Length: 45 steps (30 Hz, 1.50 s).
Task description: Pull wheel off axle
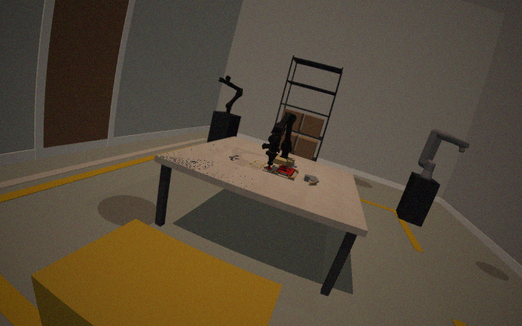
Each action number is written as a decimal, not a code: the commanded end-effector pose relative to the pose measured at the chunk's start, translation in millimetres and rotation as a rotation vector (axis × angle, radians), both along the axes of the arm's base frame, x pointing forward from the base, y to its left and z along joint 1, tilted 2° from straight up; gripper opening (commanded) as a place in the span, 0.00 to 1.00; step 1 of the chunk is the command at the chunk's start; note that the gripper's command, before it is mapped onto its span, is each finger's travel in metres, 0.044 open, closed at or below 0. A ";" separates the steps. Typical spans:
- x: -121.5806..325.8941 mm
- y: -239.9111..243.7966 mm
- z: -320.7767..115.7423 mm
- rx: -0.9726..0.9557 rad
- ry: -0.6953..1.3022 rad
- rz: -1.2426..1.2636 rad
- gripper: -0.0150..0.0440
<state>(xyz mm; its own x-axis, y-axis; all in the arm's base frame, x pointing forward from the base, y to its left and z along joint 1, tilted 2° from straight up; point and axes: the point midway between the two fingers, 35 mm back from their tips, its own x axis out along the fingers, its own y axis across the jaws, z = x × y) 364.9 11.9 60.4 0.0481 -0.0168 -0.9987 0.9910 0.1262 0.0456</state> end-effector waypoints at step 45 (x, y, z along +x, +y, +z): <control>-1.0 0.1 16.7 0.002 -0.004 -0.004 0.25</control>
